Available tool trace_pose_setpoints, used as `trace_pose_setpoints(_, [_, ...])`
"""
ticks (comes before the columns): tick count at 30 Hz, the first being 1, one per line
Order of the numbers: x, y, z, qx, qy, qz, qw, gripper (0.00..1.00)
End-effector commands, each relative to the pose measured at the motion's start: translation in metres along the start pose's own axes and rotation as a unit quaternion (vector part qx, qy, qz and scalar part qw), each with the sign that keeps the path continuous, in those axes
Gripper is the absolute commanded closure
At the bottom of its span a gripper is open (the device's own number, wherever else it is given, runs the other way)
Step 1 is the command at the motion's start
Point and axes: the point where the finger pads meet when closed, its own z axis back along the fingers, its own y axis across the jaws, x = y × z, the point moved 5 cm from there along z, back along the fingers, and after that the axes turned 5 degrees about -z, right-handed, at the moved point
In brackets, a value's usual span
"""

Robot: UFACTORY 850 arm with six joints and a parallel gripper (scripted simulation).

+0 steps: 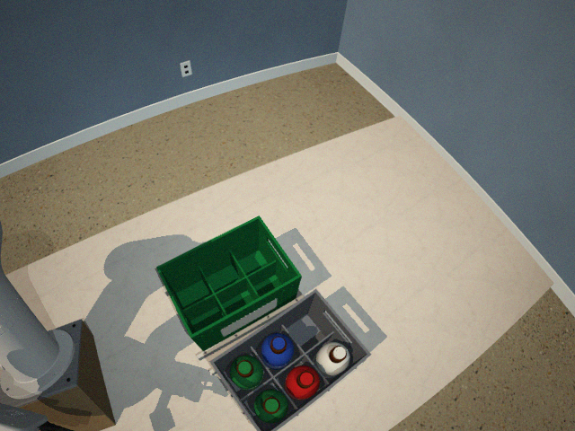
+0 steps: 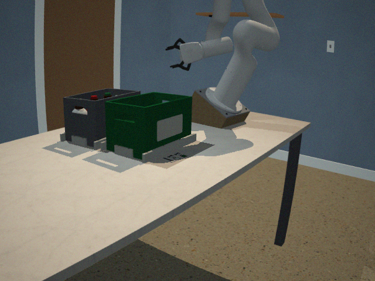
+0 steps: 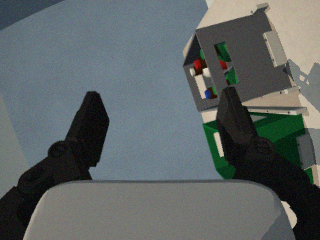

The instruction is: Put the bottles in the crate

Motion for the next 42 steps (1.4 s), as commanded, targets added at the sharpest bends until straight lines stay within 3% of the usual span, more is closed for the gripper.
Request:
trace_pose_setpoints(1, [0.002, -0.010, 0.002, -0.001, 0.000, 0.001, 1.000, 0.35])
trace_pose_setpoints(14, [0.018, -0.071, 0.018, -0.001, 0.000, 0.001, 1.000, 0.35])
trace_pose_setpoints(18, [0.023, -0.071, 0.019, 0.009, -0.007, 0.012, 1.000, 0.35])
trace_pose_setpoints(20, [0.027, -0.073, 0.012, 0.022, -0.036, 0.020, 0.999, 0.35])
trace_pose_setpoints(25, [0.039, -0.074, 0.001, 0.024, -0.041, 0.022, 0.999, 0.35])
trace_pose_setpoints(28, [0.049, -0.079, -0.007, 0.052, -0.078, 0.039, 0.995, 0.35])
trace_pose_setpoints(33, [0.062, -0.080, -0.013, 0.054, -0.081, 0.040, 0.994, 0.35])
trace_pose_setpoints(36, [0.073, -0.084, -0.020, 0.084, -0.117, 0.058, 0.988, 0.35])
trace_pose_setpoints(42, [0.092, -0.085, -0.029, 0.097, -0.130, 0.065, 0.985, 0.35])
